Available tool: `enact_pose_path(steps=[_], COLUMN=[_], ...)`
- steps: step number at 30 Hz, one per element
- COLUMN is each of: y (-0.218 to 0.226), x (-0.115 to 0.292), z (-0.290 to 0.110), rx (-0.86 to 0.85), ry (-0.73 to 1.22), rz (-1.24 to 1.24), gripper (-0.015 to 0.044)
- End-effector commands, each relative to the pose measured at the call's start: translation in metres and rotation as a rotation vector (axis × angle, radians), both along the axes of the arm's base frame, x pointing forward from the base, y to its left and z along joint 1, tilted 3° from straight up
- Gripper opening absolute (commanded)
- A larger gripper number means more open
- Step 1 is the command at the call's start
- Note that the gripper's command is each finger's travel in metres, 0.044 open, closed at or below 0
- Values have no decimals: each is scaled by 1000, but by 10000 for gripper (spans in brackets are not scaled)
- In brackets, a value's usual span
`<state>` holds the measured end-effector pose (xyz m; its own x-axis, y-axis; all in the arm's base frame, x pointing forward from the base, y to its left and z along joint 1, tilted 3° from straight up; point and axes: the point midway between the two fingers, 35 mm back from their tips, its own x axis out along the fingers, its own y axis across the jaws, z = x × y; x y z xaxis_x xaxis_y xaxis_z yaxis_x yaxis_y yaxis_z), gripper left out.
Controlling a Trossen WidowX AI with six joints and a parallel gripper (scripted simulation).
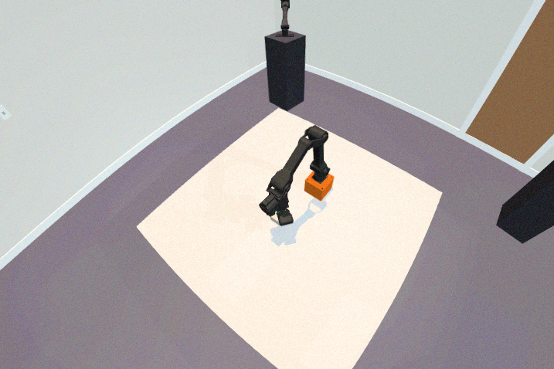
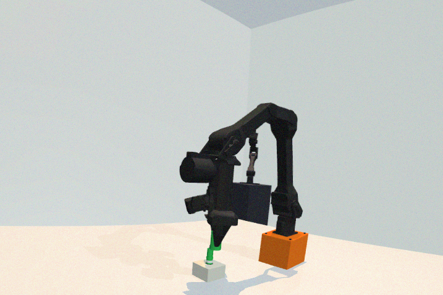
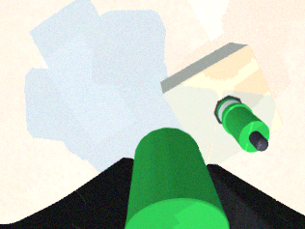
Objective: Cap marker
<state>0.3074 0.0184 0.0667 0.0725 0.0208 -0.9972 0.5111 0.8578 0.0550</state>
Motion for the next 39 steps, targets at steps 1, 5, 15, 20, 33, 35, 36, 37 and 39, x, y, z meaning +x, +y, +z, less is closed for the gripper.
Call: enact_pose_path(steps=[1,5,15,20,33,35,36,37,39], y=[-13,-26,-43,-42,-42,-42,-42,-42,-42], x=[-6,-11,-18,-18,-15,-15,-15,-14,-14], z=[6,9,11,7,-12,-15,-17,-19,-22], rx=[3,2,0,1,1,1,1,1,1], ry=[-4,-4,-4,-4,-4,-4,-4,-4,-4], rz=[6,6,6,6,6,6,6,6,6], gripper=[0,0,0,0,0,0,0,0,0])
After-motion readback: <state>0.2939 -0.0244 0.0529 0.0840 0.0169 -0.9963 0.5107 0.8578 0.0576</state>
